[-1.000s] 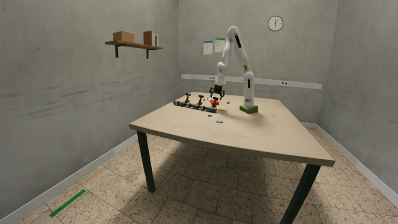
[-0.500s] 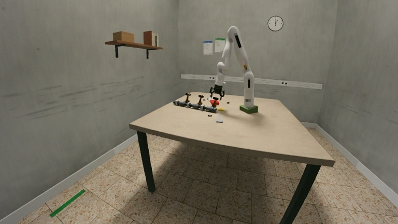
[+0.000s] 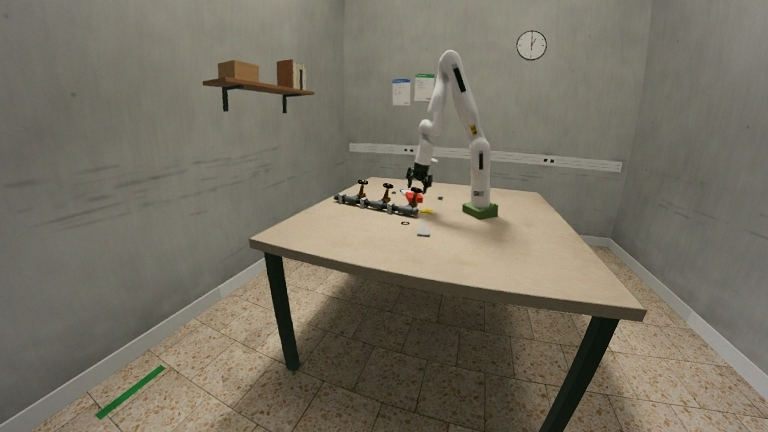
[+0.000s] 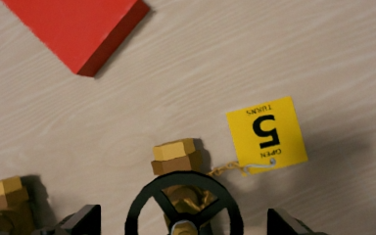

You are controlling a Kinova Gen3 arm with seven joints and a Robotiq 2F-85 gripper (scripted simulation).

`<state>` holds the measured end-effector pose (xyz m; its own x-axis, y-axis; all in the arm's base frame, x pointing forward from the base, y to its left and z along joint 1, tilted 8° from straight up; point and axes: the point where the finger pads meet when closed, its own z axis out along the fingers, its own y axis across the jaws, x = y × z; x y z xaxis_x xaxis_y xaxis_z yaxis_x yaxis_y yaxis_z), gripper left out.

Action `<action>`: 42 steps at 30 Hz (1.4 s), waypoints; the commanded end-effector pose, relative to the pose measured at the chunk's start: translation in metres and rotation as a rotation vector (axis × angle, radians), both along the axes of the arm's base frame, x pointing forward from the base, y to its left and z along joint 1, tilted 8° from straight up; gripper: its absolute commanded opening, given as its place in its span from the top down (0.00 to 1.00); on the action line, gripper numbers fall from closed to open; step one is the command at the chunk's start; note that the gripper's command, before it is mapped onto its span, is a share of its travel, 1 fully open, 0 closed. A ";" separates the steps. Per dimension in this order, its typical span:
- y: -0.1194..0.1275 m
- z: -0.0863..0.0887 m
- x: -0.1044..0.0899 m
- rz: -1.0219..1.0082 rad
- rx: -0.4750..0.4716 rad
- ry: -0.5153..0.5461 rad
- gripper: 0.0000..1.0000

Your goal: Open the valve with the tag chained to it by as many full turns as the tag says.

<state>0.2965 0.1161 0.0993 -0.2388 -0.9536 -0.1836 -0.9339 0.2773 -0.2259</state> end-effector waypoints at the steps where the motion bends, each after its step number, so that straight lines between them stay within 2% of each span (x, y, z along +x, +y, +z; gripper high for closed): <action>1: 0.000 0.000 0.000 -0.092 0.024 0.005 0.00; 10: 0.000 0.000 0.000 -0.462 0.128 0.050 0.00; 12: 0.000 0.000 0.000 -0.462 0.128 0.050 0.00; 27: 0.000 0.000 0.000 -1.307 0.367 0.155 0.00; 29: 0.000 0.000 0.000 -1.307 0.367 0.155 0.00; 42: 0.000 0.000 0.000 -2.010 0.565 0.242 0.00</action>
<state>0.2967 0.1161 0.0993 -0.7662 0.6311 -0.1211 0.5862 0.7637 0.2705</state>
